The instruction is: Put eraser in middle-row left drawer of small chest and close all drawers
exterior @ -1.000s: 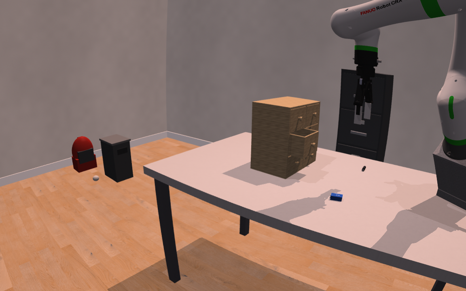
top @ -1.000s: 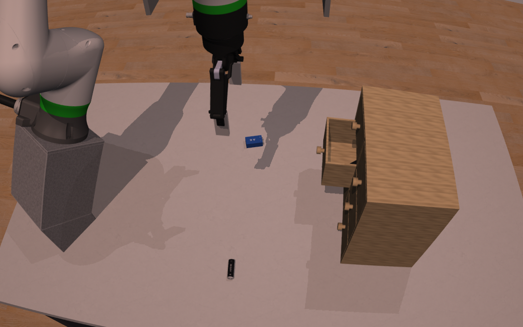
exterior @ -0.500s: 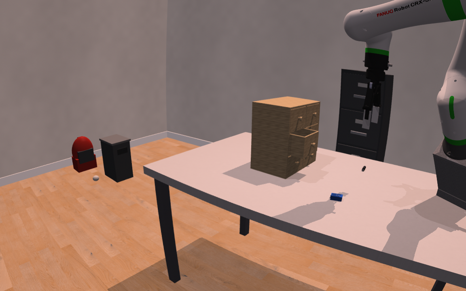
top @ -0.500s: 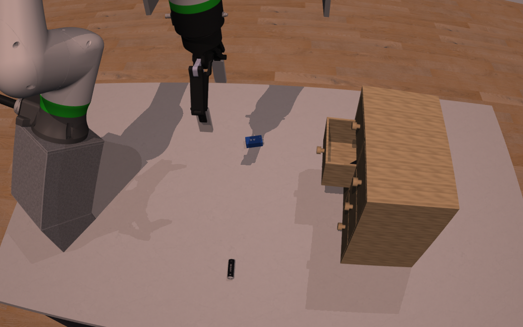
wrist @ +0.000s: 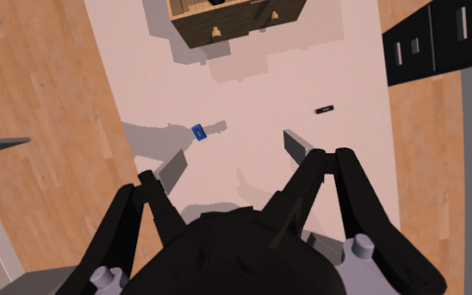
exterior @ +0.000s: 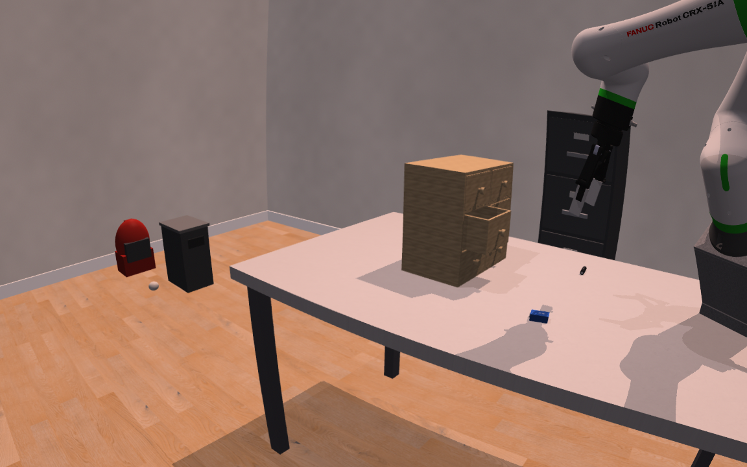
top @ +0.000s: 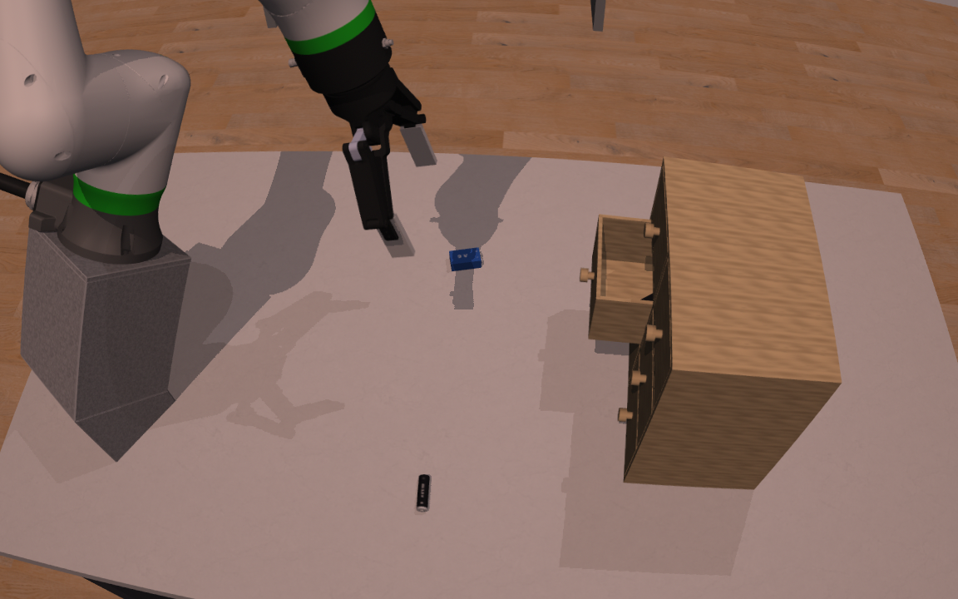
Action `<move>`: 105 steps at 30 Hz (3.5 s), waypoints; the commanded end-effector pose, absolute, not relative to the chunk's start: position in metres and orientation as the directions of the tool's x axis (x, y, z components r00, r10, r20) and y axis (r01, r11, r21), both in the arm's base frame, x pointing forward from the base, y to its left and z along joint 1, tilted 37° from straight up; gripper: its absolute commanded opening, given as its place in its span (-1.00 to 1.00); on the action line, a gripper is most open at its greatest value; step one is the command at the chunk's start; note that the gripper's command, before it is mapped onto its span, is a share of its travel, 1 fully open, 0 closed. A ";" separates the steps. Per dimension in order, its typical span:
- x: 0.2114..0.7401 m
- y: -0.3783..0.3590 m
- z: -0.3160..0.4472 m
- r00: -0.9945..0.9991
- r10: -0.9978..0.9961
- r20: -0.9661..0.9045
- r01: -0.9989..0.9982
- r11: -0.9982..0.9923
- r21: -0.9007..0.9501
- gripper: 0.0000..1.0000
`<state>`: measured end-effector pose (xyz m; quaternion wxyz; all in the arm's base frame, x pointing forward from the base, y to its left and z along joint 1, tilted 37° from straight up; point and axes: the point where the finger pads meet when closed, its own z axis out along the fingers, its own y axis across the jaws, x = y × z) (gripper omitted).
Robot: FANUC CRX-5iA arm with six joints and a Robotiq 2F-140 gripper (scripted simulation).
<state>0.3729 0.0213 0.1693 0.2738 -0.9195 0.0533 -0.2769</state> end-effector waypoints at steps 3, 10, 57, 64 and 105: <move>0.406 0.032 0.157 0.701 -0.344 0.624 0.053 -0.848 -0.527 1.00; 0.428 0.039 0.148 0.588 -0.400 0.703 0.054 -0.848 -0.528 1.00; 0.465 0.051 0.134 0.365 -0.475 0.801 0.053 -0.848 -0.527 -1.00; 0.465 0.051 0.134 0.365 -0.475 0.801 0.053 -0.848 -0.527 -1.00; 0.530 0.053 0.137 0.365 -0.475 0.801 0.053 -0.848 -0.527 -1.00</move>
